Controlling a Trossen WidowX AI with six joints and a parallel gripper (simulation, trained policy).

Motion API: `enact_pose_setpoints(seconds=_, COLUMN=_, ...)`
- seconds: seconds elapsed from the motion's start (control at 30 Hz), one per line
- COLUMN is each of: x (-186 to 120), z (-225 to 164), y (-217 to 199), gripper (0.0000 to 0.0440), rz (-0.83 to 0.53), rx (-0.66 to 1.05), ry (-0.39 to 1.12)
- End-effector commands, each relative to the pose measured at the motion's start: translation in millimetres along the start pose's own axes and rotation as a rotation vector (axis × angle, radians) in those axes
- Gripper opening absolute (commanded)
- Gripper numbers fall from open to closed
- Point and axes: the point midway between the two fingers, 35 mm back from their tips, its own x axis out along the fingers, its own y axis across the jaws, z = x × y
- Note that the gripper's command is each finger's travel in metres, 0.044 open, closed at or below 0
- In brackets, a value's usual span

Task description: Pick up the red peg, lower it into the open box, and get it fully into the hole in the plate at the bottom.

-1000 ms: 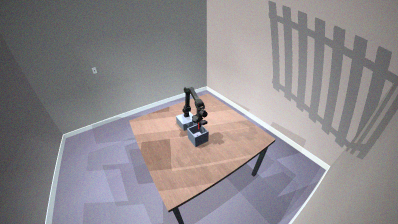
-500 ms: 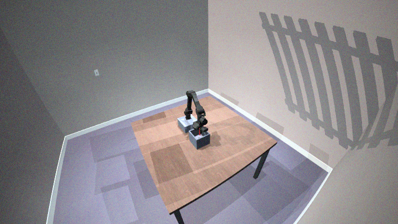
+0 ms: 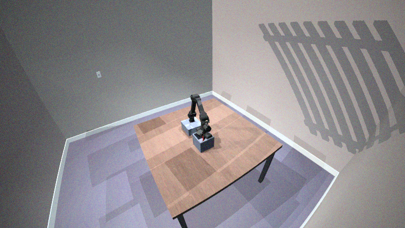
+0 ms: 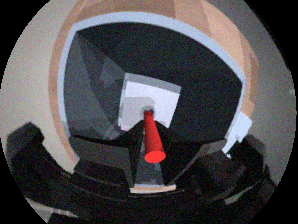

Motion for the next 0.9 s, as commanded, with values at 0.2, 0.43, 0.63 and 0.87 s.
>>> enact_pose_setpoints(seconds=0.2, x=14.1, z=-2.3, y=-2.6, gripper=0.0089, rz=-0.038, rx=-0.020, ry=0.028)
enact_pose_setpoints(seconds=0.43, x=7.6, z=-15.5, y=-5.3, gripper=0.0077, rz=-0.060, rx=0.001, ry=0.108)
enact_pose_setpoints(seconds=0.63, x=-2.4, z=-26.7, y=-9.5, gripper=0.0050, rz=-0.084, rx=0.022, ry=0.165)
enact_pose_setpoints(seconds=0.87, x=-13.5, z=-38.0, y=-13.6, gripper=0.0031, rz=-0.104, rx=0.047, ry=0.216)
